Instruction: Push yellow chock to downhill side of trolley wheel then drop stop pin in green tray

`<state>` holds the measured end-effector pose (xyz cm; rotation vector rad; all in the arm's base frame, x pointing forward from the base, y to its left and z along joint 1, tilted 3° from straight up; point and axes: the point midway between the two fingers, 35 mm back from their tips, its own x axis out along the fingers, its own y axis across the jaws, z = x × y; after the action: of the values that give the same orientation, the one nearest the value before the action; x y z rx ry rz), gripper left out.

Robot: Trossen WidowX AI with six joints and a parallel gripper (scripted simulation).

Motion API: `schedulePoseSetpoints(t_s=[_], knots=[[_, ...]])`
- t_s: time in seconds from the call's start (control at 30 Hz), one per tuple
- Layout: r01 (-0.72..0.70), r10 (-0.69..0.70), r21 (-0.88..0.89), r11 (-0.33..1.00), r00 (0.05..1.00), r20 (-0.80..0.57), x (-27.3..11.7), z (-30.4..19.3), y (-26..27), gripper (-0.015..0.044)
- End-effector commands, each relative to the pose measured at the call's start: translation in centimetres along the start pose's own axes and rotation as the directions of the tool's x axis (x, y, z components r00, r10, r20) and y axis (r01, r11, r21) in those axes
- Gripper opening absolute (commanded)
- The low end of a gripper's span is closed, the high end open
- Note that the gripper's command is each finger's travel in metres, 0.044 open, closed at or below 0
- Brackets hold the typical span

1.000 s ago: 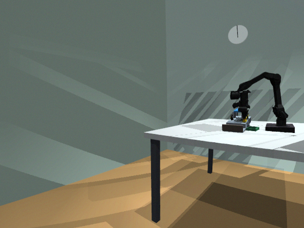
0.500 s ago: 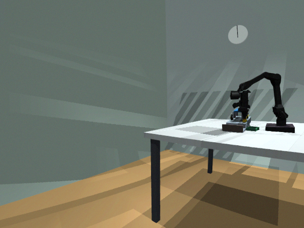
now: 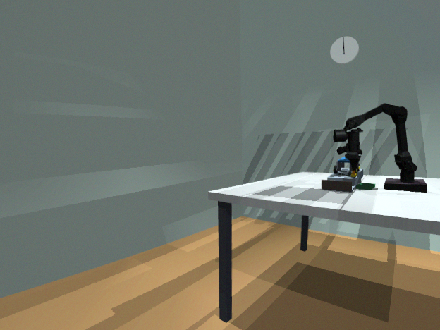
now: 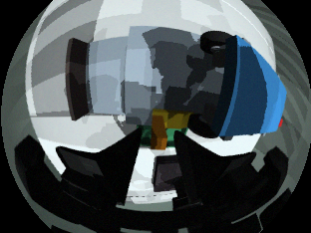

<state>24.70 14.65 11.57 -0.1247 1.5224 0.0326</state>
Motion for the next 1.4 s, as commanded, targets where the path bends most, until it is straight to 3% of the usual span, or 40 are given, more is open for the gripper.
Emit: schedulePoseSetpoints(t_s=[0.0,0.4,0.53,0.67,1.0,1.37], knots=[[-0.001,0.001,0.005,1.0,1.0,0.016,-1.5,0.0,0.0,0.019],[-0.001,0.001,0.005,1.0,1.0,0.016,-4.7,0.1,0.0,0.019],[-0.003,0.003,-0.001,1.0,1.0,0.01,-3.8,0.0,0.1,0.0295],[-0.024,0.023,0.009,1.0,0.992,0.123,-5.7,0.8,0.1,0.019],[0.054,-0.02,-0.262,0.963,0.991,0.132,-6.1,2.5,-3.4,0.019],[0.135,-0.082,-0.604,0.785,0.99,0.115,-6.4,4.0,-8.4,0.019]])
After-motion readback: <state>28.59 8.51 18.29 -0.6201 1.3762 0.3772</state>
